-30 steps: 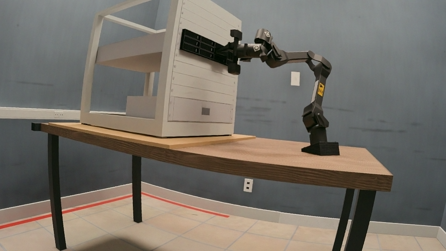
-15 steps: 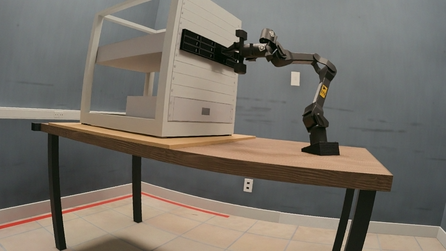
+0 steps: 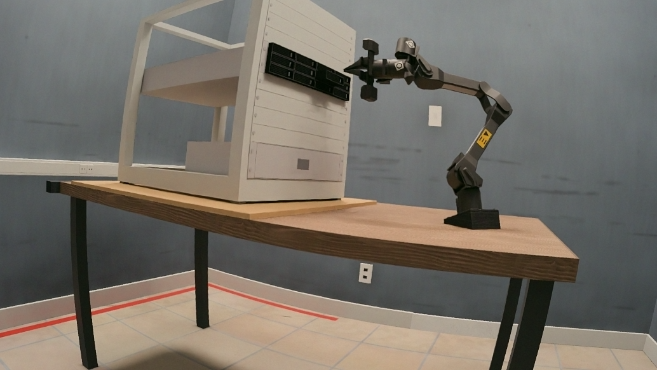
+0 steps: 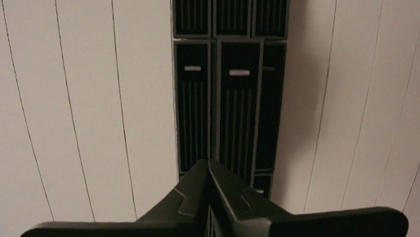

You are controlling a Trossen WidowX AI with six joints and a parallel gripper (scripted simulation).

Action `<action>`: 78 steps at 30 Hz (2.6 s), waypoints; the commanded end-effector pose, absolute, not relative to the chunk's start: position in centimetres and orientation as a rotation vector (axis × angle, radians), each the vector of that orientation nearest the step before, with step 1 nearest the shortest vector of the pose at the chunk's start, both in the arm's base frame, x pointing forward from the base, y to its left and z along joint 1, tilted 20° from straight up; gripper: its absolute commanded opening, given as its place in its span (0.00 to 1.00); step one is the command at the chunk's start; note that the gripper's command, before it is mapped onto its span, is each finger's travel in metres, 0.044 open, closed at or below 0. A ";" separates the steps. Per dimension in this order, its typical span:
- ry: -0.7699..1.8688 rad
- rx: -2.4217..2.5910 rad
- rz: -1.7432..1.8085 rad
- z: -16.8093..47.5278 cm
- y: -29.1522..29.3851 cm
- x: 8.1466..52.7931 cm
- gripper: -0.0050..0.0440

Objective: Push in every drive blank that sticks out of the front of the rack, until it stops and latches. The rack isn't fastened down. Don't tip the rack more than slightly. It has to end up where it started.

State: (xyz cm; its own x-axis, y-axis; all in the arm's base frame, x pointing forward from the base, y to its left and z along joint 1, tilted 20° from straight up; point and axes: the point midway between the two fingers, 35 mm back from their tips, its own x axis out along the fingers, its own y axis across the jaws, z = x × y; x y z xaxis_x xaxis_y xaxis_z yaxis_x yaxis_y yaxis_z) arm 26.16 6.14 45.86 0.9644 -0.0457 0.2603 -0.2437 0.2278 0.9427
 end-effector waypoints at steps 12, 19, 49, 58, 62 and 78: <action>-0.252 1.349 0.157 47.6 5.1 26.8 0.00; -0.252 1.349 0.157 47.7 5.0 27.2 0.00; -0.252 1.349 0.157 48.4 5.3 28.0 0.00; -0.252 1.349 0.157 48.5 5.2 28.4 0.00; -0.252 1.349 0.157 48.7 5.2 28.9 0.00; -0.252 1.349 0.157 49.0 5.2 29.8 0.00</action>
State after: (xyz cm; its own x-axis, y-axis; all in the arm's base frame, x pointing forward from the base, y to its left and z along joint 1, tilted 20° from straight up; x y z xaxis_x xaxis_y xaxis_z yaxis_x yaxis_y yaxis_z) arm 29.61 5.29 47.93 0.9677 -0.0342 0.2497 -0.2360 0.2246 0.9454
